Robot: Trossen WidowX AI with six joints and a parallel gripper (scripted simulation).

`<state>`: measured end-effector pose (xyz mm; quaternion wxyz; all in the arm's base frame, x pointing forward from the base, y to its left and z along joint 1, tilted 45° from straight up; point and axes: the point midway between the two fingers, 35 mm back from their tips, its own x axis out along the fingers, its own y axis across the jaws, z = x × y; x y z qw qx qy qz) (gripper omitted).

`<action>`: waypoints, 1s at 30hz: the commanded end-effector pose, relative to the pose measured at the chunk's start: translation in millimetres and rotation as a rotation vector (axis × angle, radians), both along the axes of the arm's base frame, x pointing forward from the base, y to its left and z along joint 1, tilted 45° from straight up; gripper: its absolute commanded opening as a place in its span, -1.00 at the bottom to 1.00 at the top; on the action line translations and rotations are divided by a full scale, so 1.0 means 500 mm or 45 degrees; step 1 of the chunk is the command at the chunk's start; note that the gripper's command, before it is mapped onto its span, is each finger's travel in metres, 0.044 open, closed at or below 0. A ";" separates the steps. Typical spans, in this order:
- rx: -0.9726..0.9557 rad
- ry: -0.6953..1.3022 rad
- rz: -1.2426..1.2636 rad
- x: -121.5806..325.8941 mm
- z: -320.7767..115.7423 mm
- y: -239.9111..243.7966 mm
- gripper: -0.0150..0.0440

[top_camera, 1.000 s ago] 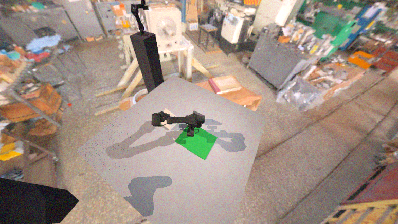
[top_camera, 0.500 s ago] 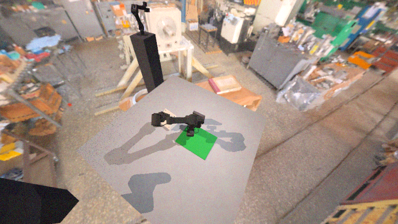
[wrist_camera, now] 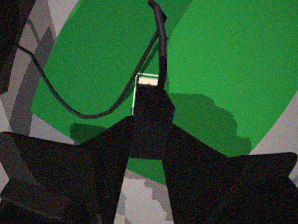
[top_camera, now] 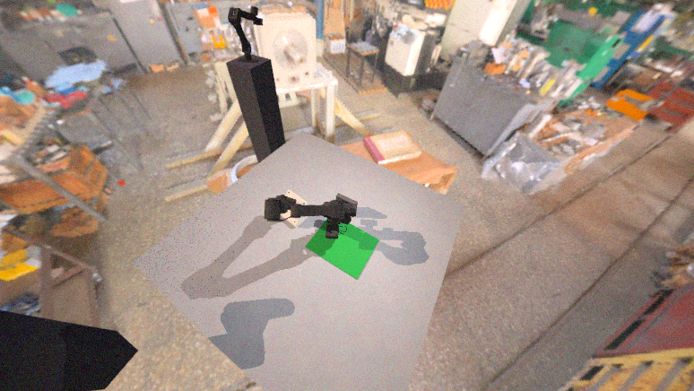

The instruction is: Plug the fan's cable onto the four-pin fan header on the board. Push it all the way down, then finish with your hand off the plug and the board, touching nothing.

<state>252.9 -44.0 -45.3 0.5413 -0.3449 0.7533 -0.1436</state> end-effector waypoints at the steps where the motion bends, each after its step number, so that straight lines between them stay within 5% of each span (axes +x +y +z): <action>1: -0.004 0.002 0.006 0.002 -0.001 -0.002 -0.49; 30: -0.005 0.002 0.006 -0.003 -0.024 -0.024 -0.49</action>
